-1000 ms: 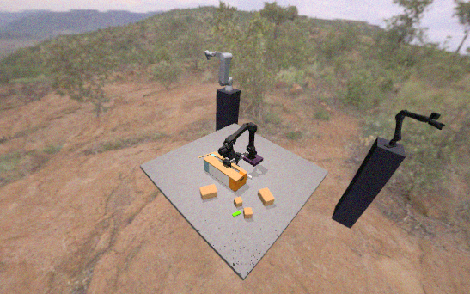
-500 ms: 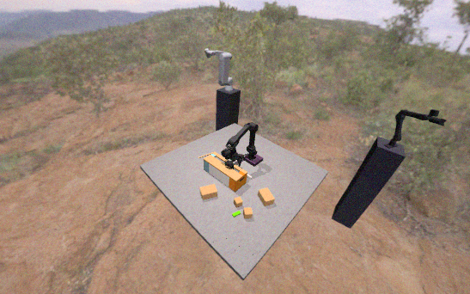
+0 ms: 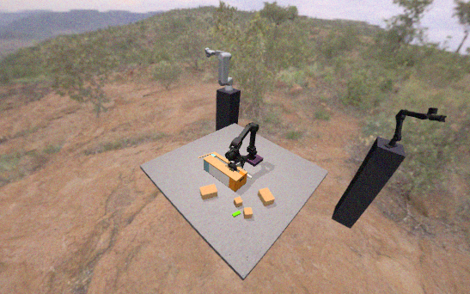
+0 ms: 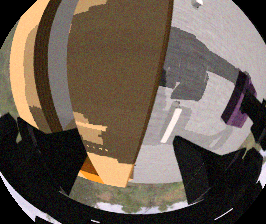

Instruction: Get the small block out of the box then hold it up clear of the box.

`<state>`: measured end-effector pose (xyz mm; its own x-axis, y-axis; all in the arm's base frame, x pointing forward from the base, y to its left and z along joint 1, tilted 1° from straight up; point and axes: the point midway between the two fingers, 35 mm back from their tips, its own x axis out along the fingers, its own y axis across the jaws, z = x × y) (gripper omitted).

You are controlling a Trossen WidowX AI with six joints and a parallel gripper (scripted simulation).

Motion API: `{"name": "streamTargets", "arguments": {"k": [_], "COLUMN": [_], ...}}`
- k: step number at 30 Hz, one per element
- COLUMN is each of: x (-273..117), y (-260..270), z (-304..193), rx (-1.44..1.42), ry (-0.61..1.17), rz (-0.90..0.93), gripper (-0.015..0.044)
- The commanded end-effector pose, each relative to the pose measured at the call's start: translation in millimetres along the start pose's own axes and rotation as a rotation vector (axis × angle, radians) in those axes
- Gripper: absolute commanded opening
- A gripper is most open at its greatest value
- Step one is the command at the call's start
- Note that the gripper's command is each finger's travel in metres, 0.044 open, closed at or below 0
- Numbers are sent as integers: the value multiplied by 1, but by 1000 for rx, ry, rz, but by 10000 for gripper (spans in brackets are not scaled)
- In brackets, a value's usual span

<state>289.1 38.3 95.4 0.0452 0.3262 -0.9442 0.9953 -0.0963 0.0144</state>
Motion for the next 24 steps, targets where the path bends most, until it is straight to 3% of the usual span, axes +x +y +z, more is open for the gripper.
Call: {"name": "streamTargets", "arguments": {"k": [1,8,16,24], "x": [6,8,-49,-48], "y": [1,1,1,1], "z": [-10,-20,-36,-37], "rx": [-8,-8,-13,-12], "ry": [7,8,11,12], "rz": [0,0,4,10], "gripper": [400,400,400,400]}}
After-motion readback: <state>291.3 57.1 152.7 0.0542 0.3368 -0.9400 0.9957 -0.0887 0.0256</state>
